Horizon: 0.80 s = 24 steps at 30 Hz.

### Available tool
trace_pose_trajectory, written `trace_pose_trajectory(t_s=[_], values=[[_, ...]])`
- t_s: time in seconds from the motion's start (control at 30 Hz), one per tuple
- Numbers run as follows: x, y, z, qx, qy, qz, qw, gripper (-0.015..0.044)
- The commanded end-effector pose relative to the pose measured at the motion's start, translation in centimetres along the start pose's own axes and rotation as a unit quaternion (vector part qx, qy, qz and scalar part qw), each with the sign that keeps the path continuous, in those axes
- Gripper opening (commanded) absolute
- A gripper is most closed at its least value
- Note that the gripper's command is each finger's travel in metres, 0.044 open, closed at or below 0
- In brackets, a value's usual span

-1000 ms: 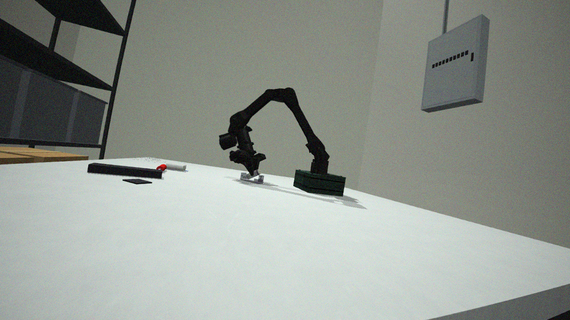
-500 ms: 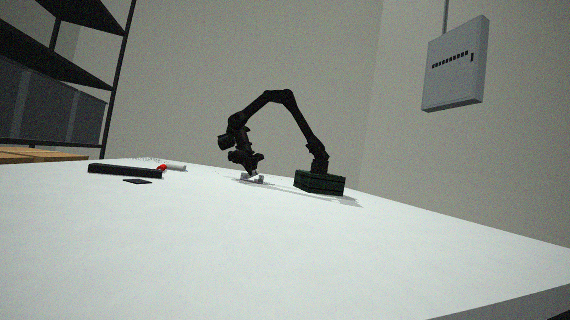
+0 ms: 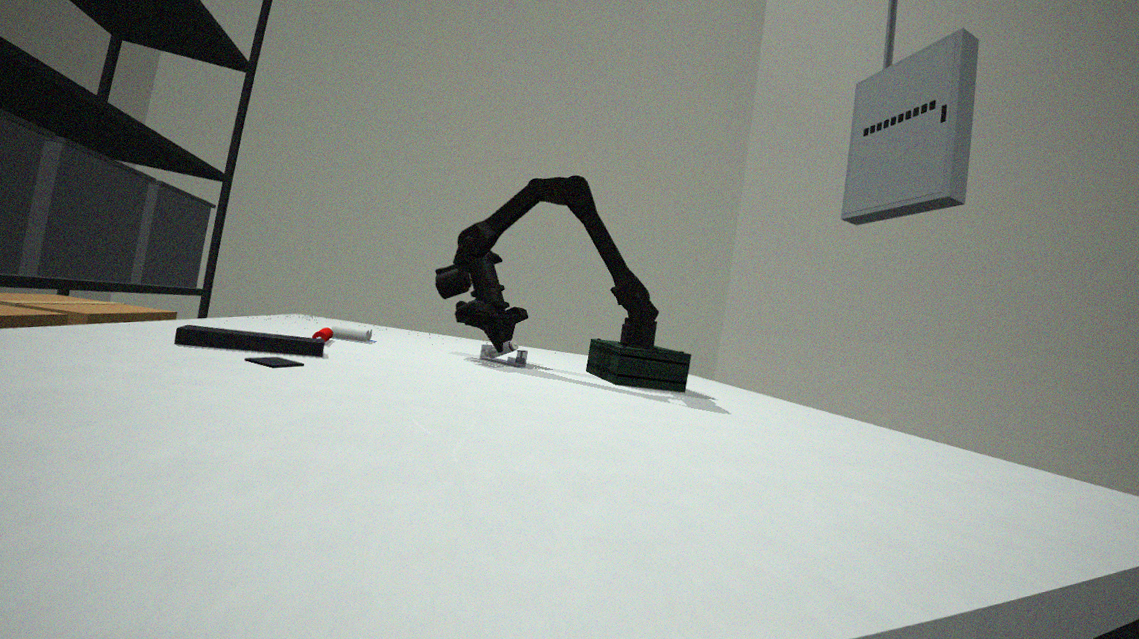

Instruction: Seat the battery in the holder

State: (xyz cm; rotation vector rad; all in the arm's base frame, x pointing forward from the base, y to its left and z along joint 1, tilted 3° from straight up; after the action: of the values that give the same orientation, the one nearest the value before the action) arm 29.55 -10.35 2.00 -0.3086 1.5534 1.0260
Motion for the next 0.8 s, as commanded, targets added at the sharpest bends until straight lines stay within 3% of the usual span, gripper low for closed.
trace_pose_trajectory(t_s=[0.0,0.77], values=[[0.06,-0.13,-0.01,0.000,0.004,-0.018,1.000,0.0080],[0.70,0.45,0.14,0.001,0.016,-0.081,0.997,0.0080]])
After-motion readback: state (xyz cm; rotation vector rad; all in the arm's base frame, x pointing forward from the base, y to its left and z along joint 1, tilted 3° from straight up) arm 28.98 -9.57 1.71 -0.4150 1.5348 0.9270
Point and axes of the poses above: the point midway between the two fingers, 35 mm back from their tips, its own x axis out along the fingers, its own z axis across the jaws, y = z × x, the point moved 3 cm from there along -x, back along the fingers, and after that the axes turned 5 degrees about -x, right-handed, at the moved point
